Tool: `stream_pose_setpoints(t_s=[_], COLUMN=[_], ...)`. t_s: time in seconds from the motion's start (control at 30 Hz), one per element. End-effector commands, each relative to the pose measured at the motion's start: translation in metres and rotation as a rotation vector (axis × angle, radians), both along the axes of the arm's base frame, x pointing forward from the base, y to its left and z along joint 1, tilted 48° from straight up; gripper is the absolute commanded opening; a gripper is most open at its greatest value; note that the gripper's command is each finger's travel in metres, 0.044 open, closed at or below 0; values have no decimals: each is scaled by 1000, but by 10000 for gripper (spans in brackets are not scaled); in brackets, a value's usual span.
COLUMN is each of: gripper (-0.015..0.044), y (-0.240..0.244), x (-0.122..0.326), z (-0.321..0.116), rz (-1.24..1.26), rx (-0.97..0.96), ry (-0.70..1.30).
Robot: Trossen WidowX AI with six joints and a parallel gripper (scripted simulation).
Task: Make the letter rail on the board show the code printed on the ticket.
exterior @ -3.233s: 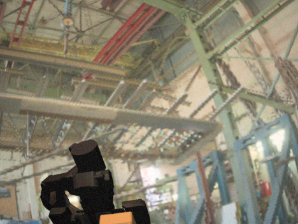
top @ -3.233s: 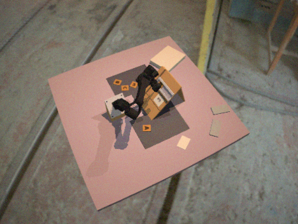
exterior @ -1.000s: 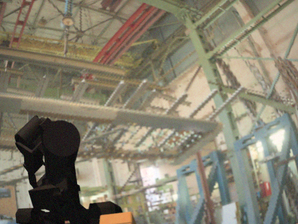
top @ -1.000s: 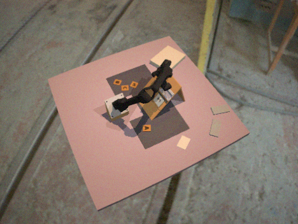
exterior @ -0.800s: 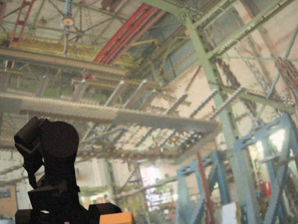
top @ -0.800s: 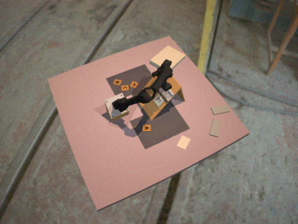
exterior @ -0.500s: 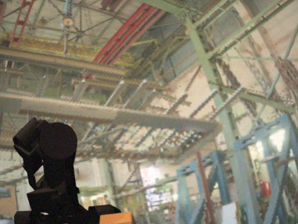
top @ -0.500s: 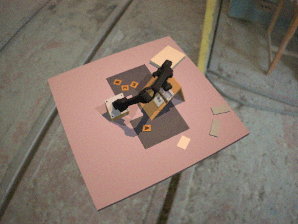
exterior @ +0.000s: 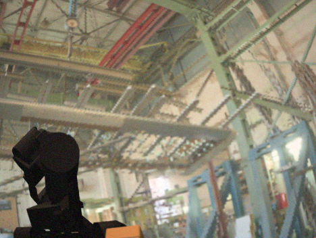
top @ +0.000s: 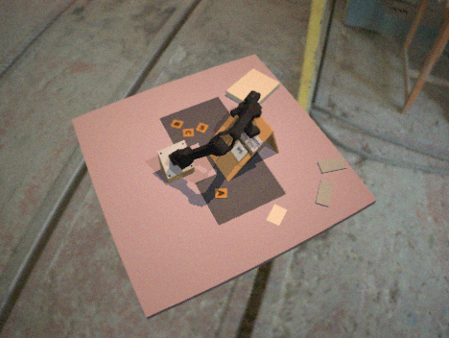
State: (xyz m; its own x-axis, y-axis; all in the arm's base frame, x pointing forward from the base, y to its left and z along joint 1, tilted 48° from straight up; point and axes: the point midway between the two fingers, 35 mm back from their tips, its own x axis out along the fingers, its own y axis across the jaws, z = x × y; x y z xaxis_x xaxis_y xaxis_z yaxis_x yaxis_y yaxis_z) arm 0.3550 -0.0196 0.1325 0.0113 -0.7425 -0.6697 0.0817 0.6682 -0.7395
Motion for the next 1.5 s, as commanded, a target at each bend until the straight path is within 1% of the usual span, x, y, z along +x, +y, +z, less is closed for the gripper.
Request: stream_pose_setpoints(t_s=[0.0,1.47], gripper=[0,0], y=[-1,10], x=[1,1], z=[0,-11], rz=[3,3], rx=[-3,-2], ry=[1,1])
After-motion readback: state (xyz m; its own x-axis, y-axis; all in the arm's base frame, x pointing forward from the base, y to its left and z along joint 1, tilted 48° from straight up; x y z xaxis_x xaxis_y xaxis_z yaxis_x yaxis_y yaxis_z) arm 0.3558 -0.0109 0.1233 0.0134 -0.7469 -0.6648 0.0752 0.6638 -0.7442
